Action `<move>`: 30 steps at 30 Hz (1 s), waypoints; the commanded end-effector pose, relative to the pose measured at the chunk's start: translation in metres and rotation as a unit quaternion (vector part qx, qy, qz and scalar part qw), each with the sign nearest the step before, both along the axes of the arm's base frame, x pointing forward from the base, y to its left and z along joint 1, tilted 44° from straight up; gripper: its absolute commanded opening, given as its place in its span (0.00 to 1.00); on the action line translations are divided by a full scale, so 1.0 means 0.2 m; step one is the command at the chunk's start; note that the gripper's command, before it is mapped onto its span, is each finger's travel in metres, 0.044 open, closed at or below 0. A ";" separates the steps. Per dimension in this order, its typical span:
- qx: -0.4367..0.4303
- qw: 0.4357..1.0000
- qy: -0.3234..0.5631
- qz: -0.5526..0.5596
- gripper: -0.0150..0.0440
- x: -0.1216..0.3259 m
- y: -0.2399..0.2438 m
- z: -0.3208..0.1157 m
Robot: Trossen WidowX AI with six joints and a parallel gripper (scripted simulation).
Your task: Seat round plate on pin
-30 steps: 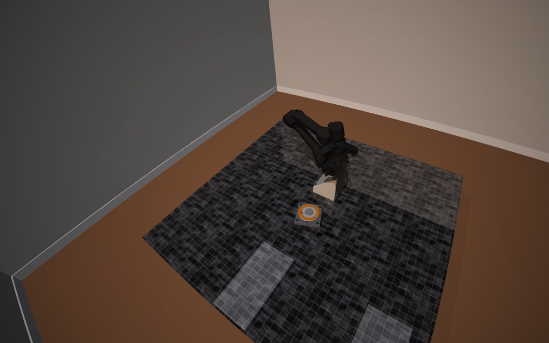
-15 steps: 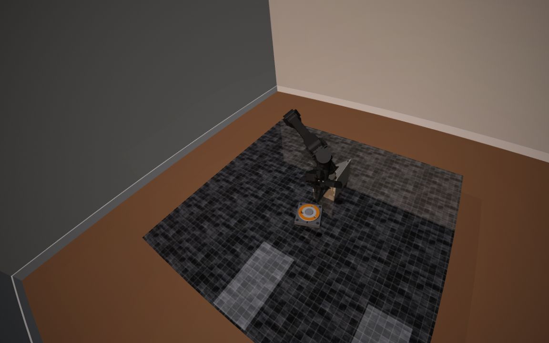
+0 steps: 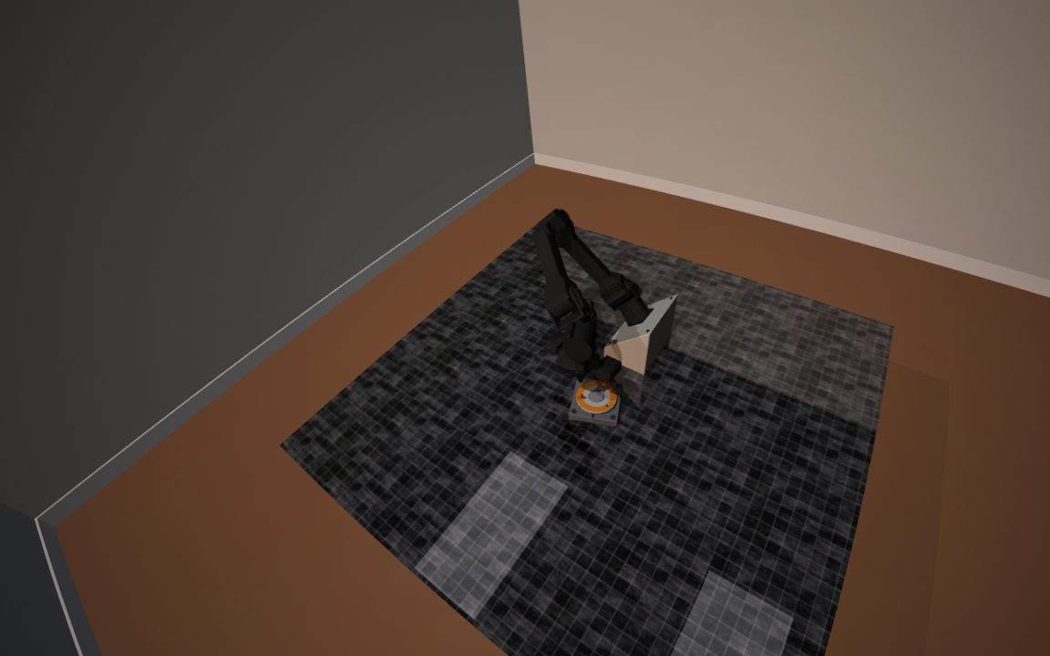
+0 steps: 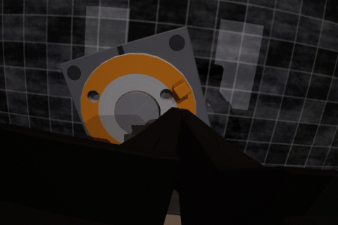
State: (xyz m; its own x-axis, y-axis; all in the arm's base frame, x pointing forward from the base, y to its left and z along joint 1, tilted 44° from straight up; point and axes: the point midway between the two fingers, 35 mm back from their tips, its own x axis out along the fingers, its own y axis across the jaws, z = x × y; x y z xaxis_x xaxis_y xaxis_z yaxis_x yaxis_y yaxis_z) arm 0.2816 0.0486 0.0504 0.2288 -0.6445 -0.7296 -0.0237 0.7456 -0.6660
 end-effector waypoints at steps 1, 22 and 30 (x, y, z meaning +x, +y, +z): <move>-0.023 0.997 0.071 -0.024 0.25 -0.03 -0.12 0.01; -0.024 0.997 0.071 -0.024 0.25 0.01 -0.28 -0.16; -0.024 0.997 0.070 -0.024 0.25 0.03 -0.27 -0.17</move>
State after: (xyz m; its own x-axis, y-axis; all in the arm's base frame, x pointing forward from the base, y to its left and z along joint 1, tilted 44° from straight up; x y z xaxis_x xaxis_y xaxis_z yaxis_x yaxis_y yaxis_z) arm 0.2845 -0.0054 0.0195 0.0953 -0.6847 -0.7226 -0.0793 0.7184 -0.6911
